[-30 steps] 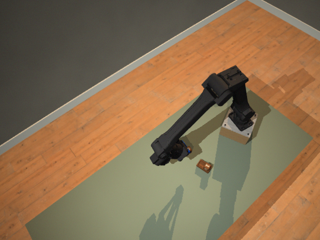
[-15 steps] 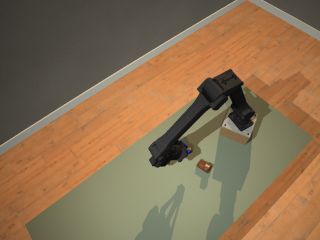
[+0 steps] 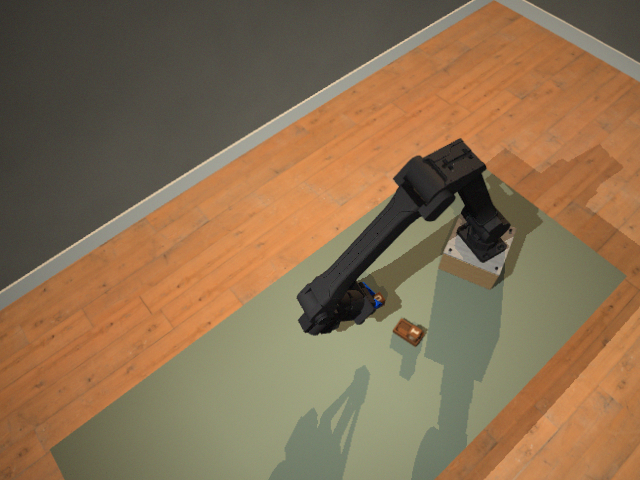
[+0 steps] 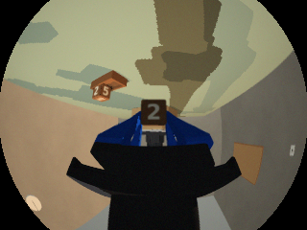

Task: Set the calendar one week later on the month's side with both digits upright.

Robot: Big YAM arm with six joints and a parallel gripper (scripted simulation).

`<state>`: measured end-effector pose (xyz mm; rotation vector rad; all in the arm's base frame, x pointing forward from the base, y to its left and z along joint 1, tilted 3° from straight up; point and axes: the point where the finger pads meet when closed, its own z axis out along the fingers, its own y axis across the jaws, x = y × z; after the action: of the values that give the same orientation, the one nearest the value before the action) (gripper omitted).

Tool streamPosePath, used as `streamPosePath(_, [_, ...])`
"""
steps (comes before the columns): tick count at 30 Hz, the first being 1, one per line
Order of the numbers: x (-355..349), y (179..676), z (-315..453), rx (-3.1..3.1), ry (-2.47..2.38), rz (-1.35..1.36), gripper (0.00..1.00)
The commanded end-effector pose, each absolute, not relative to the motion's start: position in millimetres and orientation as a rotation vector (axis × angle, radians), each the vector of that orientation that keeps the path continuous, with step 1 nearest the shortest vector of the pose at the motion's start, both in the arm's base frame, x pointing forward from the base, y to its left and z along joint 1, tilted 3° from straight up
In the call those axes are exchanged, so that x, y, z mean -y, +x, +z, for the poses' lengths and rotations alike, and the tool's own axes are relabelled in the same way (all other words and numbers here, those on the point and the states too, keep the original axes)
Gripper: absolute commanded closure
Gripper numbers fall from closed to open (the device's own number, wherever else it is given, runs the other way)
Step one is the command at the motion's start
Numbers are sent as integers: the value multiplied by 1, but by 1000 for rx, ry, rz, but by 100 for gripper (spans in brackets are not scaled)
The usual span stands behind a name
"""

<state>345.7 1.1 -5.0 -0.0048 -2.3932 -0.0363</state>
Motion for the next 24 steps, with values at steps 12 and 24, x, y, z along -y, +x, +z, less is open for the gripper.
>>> streamPosePath(12, [-1,349,-21,2400,2,-37,73])
streamPosePath(24, [-3,355,-41,2411,4,-34,73])
